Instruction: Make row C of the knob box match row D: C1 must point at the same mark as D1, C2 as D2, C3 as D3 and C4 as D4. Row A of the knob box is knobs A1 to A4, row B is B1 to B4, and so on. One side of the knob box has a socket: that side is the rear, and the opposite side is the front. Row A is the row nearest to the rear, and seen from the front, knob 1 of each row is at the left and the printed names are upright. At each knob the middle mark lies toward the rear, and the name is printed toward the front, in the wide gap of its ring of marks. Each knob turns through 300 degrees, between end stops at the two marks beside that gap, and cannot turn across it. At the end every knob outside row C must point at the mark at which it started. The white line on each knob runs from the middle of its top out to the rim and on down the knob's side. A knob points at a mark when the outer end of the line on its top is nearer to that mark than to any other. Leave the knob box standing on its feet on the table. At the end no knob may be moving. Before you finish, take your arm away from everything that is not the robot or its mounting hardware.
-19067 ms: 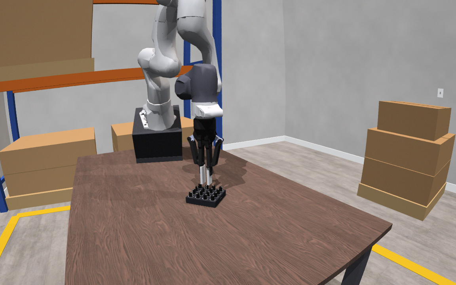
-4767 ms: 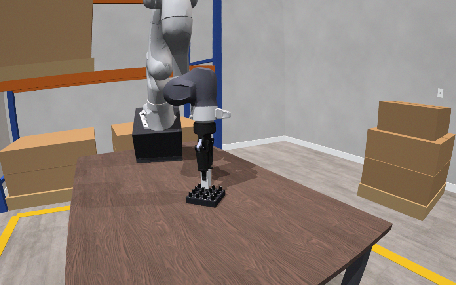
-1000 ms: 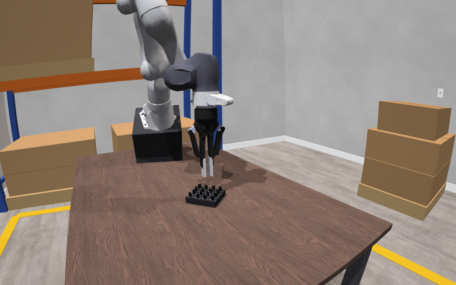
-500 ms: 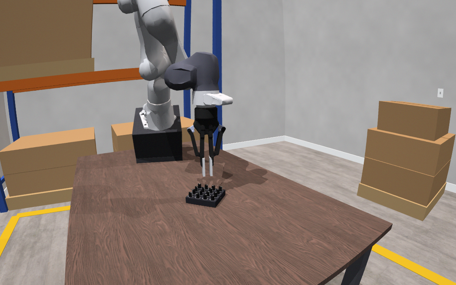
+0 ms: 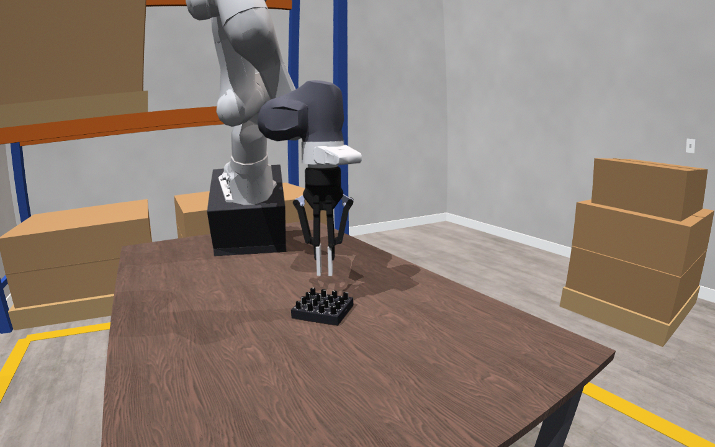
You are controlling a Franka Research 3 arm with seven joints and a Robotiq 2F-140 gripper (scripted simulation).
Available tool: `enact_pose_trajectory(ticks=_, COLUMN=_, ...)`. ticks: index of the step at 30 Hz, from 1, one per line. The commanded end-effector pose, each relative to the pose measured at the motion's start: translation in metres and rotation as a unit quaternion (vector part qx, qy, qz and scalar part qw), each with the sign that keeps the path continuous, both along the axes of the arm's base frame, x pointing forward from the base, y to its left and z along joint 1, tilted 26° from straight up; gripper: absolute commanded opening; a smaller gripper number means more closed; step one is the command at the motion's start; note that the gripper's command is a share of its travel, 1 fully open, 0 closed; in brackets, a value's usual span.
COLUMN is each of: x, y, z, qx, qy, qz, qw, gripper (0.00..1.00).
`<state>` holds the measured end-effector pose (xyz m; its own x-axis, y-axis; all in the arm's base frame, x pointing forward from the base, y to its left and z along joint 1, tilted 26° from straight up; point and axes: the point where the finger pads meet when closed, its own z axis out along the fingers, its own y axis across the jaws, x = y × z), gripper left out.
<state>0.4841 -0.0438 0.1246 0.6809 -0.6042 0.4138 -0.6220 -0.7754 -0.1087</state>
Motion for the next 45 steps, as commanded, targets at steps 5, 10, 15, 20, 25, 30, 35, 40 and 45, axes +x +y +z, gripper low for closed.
enact_pose_trajectory(ticks=5, x=-0.0011, y=0.0009, z=-0.0002, qx=0.036, qy=-0.026, qz=-0.096, qw=0.994, gripper=0.12)
enact_pose_trajectory(ticks=10, x=-0.0014, y=0.0009, z=0.0002, qx=0.051, qy=-0.033, qz=-0.13, qw=0.99, gripper=0.12)
enact_pose_trajectory(ticks=15, x=-0.0017, y=0.0009, z=0.0006, qx=0.066, qy=-0.04, qz=-0.164, qw=0.983, gripper=0.12)
enact_pose_trajectory(ticks=20, x=-0.002, y=0.001, z=0.0009, qx=0.077, qy=-0.046, qz=-0.191, qw=0.977, gripper=0.12)
enact_pose_trajectory(ticks=25, x=-0.0025, y=0.0011, z=0.0012, qx=0.094, qy=-0.054, qz=-0.229, qw=0.967, gripper=0.12)
enact_pose_trajectory(ticks=30, x=-0.003, y=0.0011, z=0.0014, qx=0.109, qy=-0.06, qz=-0.262, qw=0.957, gripper=0.12)
enact_pose_trajectory(ticks=35, x=-0.0035, y=0.0012, z=0.0016, qx=0.123, qy=-0.067, qz=-0.294, qw=0.945, gripper=0.12)
enact_pose_trajectory(ticks=40, x=-0.004, y=0.0013, z=0.0017, qx=0.136, qy=-0.073, qz=-0.324, qw=0.933, gripper=0.12)
enact_pose_trajectory(ticks=45, x=-0.0046, y=0.0014, z=0.0018, qx=0.15, qy=-0.079, qz=-0.356, qw=0.919, gripper=0.12)
